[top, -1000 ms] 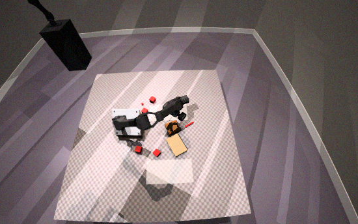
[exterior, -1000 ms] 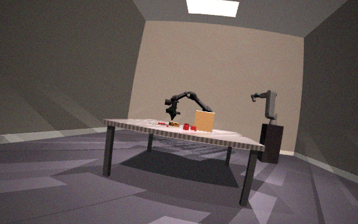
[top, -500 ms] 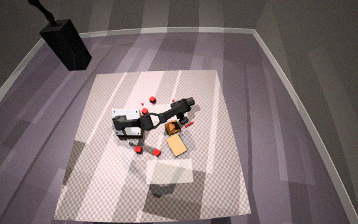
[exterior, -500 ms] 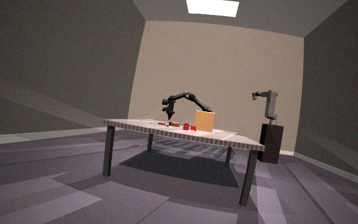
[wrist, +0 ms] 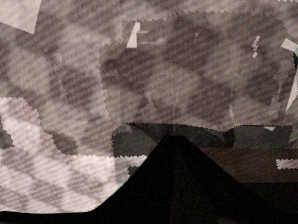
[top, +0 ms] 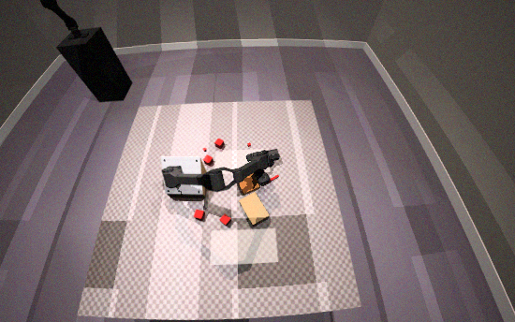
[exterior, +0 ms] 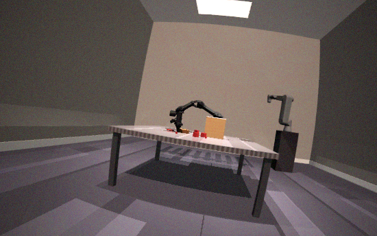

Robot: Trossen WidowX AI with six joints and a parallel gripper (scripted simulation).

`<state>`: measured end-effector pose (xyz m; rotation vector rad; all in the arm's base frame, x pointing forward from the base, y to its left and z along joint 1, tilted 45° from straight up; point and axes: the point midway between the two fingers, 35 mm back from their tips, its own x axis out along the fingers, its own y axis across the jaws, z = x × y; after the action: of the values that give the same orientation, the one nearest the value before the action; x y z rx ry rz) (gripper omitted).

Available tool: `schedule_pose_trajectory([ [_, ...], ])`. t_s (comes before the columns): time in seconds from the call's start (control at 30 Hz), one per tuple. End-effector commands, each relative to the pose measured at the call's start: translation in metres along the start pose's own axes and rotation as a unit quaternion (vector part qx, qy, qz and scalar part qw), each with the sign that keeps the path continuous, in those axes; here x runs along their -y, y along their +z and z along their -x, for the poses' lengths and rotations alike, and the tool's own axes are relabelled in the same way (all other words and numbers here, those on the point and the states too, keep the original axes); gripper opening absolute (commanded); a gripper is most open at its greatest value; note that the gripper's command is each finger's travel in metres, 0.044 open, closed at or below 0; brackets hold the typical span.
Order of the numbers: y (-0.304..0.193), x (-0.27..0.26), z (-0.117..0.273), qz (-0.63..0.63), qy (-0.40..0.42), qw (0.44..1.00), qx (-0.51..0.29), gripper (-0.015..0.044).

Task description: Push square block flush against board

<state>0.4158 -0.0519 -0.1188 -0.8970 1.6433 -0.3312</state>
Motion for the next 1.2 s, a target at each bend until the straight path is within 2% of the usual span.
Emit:
schedule_pose_trajectory([
  [0.0, 0.003, 0.000, 0.004, 0.003, -0.005, 1.000, 0.009, 0.0000],
  [1.17, -0.017, 0.001, 0.004, 0.003, -0.005, 1.000, 0.008, 0.0000],
])
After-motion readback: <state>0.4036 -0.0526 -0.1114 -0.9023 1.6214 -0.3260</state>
